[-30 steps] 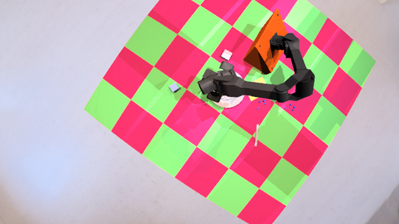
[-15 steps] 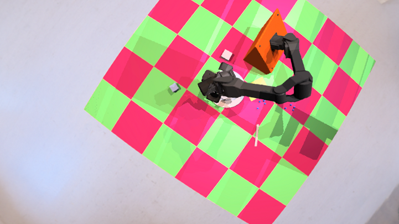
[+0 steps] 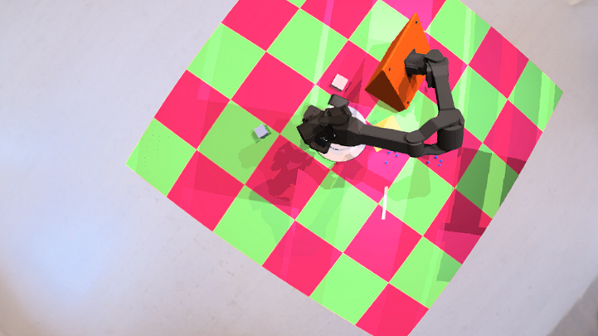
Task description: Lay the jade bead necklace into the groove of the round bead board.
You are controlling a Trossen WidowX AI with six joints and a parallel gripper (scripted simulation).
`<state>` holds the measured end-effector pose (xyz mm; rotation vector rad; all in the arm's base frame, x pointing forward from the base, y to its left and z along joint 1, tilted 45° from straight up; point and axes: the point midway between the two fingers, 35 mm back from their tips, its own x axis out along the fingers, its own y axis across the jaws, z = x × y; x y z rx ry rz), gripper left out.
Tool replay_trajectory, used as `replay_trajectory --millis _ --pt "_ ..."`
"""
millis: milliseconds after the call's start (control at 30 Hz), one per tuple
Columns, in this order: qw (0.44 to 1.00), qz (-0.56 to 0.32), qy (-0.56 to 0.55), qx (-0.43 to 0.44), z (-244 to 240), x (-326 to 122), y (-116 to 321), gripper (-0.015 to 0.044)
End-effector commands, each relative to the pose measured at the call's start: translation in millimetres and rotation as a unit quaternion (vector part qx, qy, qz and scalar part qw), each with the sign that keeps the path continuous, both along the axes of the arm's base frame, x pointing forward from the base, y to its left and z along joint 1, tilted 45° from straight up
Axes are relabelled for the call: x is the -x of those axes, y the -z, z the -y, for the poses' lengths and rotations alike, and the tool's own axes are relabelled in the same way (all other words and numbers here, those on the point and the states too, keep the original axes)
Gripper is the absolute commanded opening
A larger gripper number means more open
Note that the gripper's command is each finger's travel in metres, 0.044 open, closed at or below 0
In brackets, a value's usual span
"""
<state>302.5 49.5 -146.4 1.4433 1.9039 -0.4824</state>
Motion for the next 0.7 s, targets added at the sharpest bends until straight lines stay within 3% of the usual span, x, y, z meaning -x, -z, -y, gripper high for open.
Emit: replay_trajectory --millis 0,67,667 --pt "1.000 0.000 0.000 0.000 0.2 -0.3 -0.2 0.0041" --pt "1.000 0.000 0.000 0.000 0.2 -0.3 -0.2 0.0000" --pt "1.000 0.000 0.000 0.000 0.2 -0.3 -0.2 0.0000"
